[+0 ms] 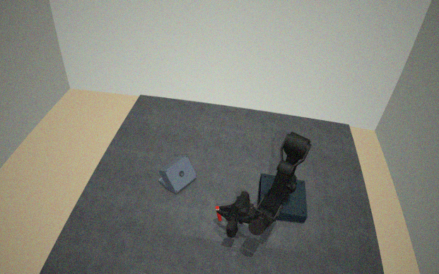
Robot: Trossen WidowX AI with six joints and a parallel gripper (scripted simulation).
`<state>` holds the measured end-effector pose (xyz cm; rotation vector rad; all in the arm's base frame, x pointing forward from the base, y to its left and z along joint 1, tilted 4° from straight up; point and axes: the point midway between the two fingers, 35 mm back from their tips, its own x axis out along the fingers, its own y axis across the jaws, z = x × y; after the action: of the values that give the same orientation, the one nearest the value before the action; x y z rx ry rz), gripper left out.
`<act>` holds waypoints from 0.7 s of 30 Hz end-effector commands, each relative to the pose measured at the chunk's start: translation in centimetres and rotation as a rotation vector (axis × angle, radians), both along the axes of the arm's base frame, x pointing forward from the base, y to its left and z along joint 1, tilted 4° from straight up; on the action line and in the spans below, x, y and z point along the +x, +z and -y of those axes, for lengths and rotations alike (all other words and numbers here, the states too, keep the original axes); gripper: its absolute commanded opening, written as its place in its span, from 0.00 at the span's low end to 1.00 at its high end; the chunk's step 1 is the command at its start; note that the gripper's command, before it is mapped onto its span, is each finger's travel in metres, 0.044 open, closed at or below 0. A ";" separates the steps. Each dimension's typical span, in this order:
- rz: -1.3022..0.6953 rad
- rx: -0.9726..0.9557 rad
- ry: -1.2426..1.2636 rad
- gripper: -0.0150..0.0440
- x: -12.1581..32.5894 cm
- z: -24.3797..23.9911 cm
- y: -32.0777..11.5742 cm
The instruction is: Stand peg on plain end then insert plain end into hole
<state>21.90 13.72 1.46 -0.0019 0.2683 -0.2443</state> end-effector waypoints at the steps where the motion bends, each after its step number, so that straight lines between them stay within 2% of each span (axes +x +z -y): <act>1: 0.038 -0.013 0.000 0.34 -0.4 0.1 -0.1; 21: 0.044 -0.024 0.001 0.34 -0.6 0.1 -0.5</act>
<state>21.29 13.64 1.11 -0.0206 0.2220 -0.2457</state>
